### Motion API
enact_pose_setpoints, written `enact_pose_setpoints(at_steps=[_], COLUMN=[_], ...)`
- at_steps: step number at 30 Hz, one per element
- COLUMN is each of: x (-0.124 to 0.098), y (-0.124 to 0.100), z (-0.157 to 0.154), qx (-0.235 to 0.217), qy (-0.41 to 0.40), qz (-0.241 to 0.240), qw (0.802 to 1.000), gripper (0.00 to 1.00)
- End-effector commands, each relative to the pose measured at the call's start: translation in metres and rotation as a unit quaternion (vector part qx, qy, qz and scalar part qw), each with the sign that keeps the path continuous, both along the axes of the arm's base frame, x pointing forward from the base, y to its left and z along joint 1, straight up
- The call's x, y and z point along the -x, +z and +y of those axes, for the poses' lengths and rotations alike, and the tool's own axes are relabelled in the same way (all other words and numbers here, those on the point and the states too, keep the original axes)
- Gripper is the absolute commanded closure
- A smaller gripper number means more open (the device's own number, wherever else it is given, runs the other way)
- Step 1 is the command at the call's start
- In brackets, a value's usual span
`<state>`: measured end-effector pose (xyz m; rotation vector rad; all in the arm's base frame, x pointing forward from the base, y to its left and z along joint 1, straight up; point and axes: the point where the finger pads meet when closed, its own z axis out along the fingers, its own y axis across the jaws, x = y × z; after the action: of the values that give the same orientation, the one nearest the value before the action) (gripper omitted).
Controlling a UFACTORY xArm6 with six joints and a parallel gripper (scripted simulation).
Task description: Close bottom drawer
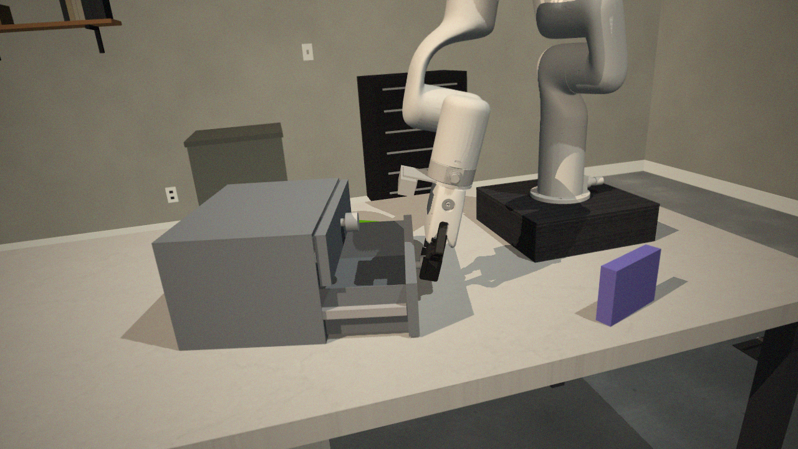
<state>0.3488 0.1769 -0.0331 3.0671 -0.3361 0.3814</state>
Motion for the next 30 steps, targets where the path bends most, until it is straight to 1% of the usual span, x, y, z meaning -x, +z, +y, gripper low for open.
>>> enact_pose_setpoints(at_steps=[1,13,15,23,30], x=[-0.0008,-0.0008,-0.0008,-0.0009,-0.0009], y=[0.0007,0.0007,0.0007,0.0007,0.0007], z=[0.0003,0.0002,0.0002,0.0002,0.0002], qx=[0.004,0.021,0.021,0.032,0.036], qy=[0.000,0.000,0.000,0.000,0.000], qz=[-0.029,-0.105,-0.105,-0.157,-0.176], qw=[1.000,0.994,0.994,0.987,0.984], gripper=[1.00,1.00,1.00,1.00,1.00])
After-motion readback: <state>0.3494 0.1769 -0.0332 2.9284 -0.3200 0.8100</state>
